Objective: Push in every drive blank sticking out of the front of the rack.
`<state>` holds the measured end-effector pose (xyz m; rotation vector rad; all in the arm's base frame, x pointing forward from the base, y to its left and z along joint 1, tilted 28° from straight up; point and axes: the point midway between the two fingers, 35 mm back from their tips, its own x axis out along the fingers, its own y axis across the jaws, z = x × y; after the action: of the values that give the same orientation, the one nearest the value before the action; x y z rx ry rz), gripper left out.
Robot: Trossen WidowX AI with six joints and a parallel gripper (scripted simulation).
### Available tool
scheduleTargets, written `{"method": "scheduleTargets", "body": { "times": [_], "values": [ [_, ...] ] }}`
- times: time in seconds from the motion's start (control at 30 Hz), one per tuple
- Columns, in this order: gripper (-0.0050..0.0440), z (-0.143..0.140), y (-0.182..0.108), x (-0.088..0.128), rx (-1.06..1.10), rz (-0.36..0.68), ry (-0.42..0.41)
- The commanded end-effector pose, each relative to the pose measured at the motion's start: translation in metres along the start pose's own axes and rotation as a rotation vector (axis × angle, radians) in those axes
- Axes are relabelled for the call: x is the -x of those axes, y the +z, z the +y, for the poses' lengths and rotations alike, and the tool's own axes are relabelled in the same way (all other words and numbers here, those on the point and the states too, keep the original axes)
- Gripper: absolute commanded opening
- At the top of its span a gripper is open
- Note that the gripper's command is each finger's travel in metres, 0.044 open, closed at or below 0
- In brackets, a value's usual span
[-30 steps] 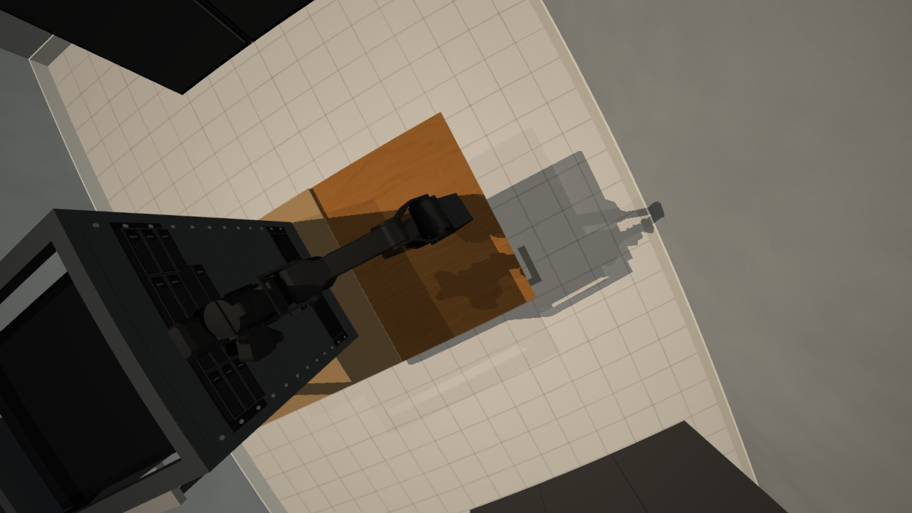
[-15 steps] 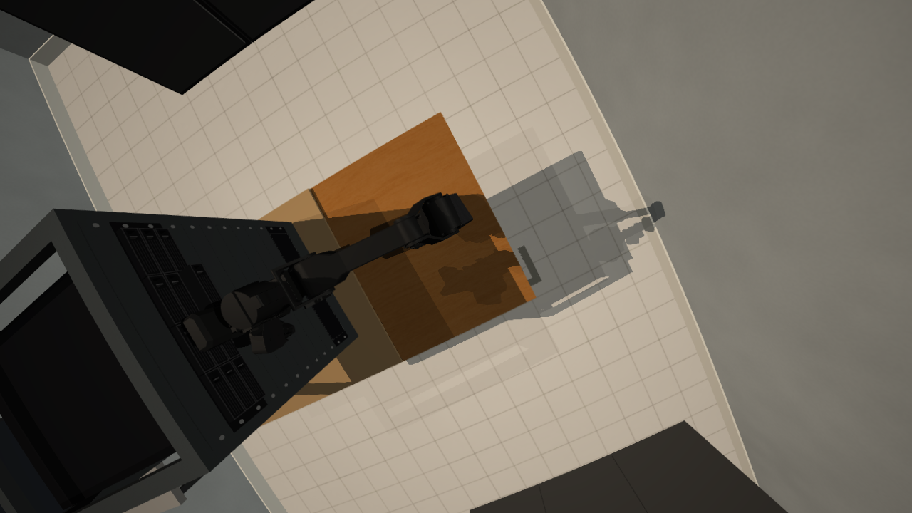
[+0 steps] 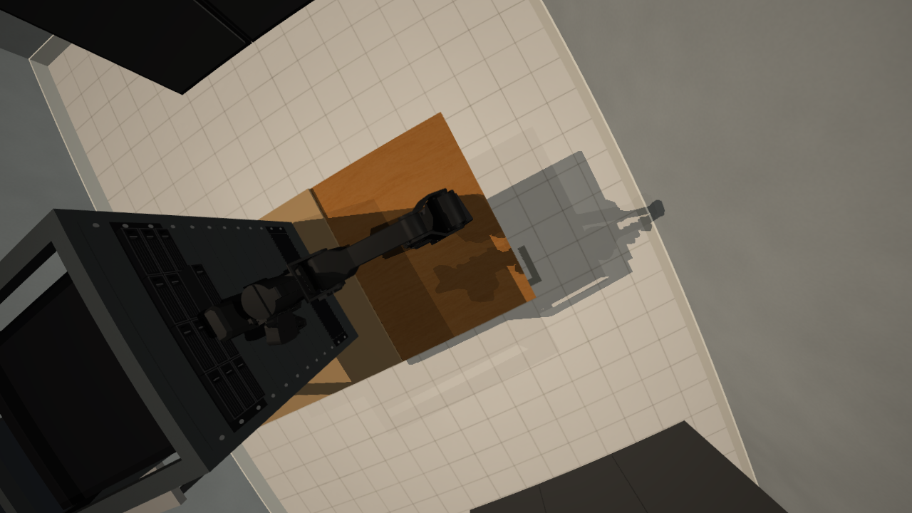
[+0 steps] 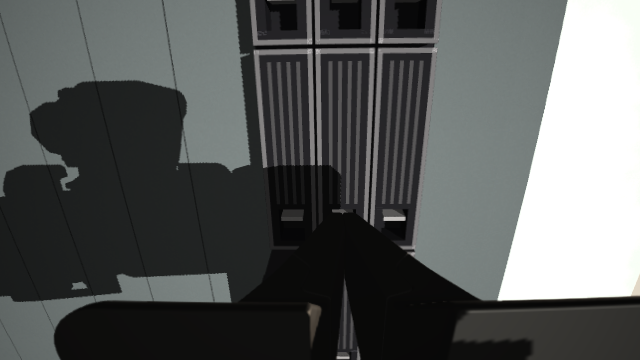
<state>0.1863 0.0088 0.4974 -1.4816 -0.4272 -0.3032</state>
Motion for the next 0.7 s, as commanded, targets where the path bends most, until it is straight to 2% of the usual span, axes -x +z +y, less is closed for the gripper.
{"method": "scheduleTargets", "body": {
  "times": [0.0, 0.1, 0.67],
  "values": [
    [-0.0050, -0.0040, 0.0008, -0.0050, 0.003, -0.001, -0.016],
    [-0.0050, -0.0041, 0.0008, -0.0116, 0.003, -0.001, -0.016],
    [-0.0050, -0.0041, 0.0008, -0.0118, 0.003, -0.001, -0.016]
  ]
}}
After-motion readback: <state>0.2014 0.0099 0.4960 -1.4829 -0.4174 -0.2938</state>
